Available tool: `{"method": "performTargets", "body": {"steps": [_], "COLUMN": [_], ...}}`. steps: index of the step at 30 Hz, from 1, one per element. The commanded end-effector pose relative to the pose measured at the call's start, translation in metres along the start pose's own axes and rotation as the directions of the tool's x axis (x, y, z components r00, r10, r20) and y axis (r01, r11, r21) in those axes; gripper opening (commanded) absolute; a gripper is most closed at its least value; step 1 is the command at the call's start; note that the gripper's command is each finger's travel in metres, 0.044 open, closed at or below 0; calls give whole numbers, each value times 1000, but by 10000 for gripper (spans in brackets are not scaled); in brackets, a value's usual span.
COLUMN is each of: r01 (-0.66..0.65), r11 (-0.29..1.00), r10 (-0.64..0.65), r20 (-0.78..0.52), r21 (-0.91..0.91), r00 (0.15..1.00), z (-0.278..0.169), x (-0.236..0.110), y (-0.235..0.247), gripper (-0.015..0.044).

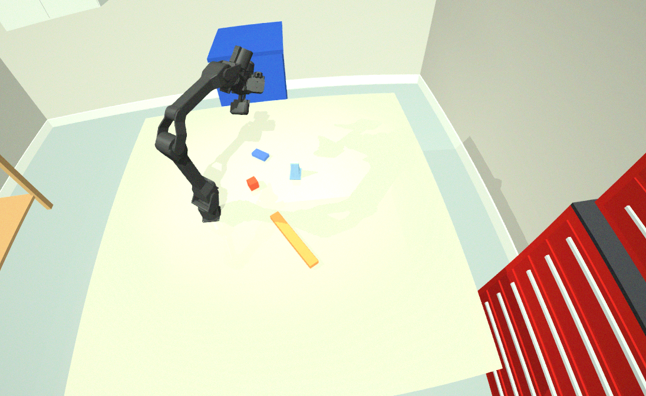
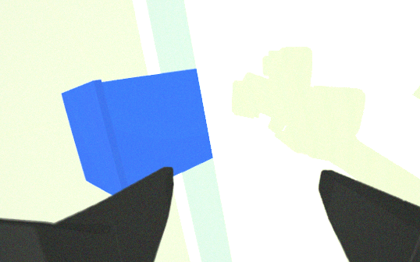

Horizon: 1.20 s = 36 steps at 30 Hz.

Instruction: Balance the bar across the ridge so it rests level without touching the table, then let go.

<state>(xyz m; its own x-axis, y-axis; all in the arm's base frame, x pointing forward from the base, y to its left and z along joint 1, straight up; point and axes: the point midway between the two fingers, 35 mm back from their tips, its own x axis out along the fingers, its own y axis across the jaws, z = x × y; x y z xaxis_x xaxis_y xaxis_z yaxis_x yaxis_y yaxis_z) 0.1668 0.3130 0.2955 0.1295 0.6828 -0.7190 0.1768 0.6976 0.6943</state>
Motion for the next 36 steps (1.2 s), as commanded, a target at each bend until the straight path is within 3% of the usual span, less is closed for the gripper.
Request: {"method": "performTargets", "body": {"steps": [1,36], "r01": [26,262], "r11": [999,922], "r10": [-26,-338], "r20": [40,264], "r21": [19,286], "r00": [999,903], "z": [19,172], "x": [1,-29], "y": [-9,-143], "gripper": [315,315]}}
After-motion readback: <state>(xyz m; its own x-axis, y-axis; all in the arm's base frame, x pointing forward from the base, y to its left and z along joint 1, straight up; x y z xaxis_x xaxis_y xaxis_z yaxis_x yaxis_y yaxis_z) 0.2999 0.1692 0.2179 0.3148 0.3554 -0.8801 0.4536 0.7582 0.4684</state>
